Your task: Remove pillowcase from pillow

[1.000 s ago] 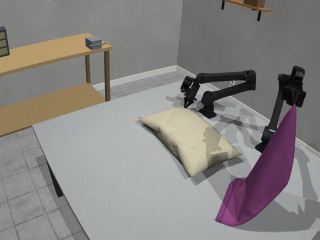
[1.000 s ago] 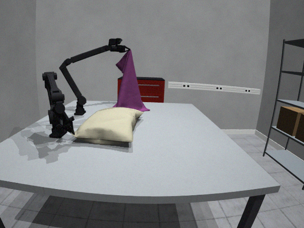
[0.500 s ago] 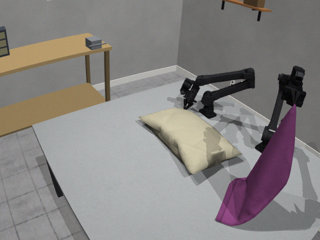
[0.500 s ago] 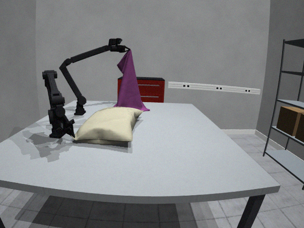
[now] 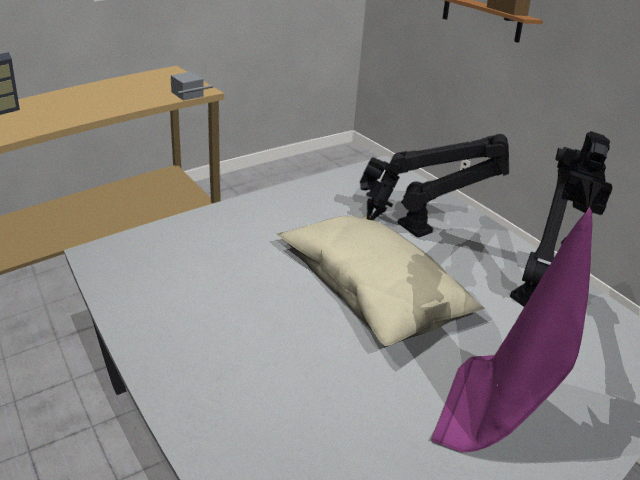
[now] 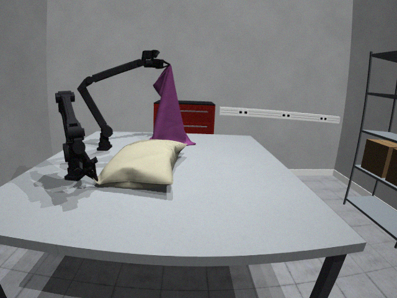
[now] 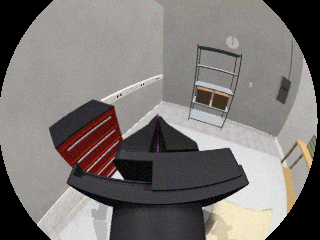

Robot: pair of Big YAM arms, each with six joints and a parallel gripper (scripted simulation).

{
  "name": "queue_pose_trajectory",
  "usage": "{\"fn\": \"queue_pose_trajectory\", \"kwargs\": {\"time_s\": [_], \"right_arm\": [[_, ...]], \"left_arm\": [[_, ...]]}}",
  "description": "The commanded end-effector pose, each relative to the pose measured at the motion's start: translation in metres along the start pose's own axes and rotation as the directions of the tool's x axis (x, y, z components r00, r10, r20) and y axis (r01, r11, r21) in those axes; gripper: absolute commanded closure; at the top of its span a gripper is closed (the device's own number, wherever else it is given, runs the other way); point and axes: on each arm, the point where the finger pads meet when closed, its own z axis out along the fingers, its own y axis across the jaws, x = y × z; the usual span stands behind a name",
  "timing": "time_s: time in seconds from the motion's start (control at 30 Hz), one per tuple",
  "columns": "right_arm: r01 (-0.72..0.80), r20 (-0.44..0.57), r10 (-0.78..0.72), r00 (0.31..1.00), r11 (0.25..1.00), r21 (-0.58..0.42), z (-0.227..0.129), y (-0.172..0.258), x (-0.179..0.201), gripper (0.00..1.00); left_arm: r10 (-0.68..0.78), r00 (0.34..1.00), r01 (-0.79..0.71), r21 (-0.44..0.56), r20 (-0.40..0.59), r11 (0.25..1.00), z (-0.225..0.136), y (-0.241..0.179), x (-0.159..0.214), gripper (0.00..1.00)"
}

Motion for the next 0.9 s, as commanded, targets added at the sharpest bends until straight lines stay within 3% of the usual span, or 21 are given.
{"fn": "queue_pose_trajectory", "kwargs": {"time_s": [0.0, 0.87], "right_arm": [[0.013, 0.013, -0.013, 1.0, 1.0, -0.004, 0.0007, 0.0036, -0.0054, 0.98], [0.013, 0.014, -0.013, 1.0, 1.0, -0.004, 0.0007, 0.0036, -0.0055, 0.96]], "left_arm": [[-0.006, 0.999, 0.005, 0.003, 0.052, 1.0, -0.0114, -0.0009, -0.0229, 0.98], [-0.006, 0.999, 0.005, 0.003, 0.052, 1.0, -0.0114, -0.0009, -0.0229, 0.98]]}}
